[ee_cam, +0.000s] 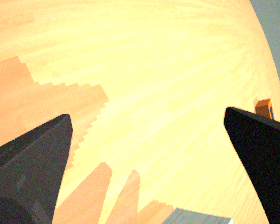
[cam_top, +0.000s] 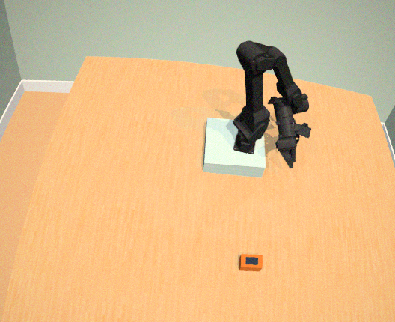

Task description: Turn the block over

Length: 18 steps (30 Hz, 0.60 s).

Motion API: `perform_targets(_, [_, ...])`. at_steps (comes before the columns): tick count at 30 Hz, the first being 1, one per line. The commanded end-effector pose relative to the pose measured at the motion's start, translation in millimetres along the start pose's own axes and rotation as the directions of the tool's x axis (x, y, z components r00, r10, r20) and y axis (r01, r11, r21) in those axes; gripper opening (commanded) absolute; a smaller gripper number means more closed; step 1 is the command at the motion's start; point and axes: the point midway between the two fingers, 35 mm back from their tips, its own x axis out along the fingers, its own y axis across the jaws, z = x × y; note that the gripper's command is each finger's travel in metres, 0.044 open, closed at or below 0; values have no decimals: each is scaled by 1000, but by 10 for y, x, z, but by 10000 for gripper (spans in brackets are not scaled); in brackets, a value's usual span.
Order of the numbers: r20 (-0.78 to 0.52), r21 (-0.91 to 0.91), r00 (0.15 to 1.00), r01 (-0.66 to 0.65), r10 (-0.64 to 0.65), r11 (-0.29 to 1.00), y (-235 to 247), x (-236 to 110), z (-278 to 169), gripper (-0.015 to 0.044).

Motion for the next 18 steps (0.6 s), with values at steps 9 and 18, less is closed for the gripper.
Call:
perform_targets(9, [-276,181,961,35,16,983,-163,193,305,440])
perform_targets(18, [-501,386,854,75,141,920,-699,575,638,440])
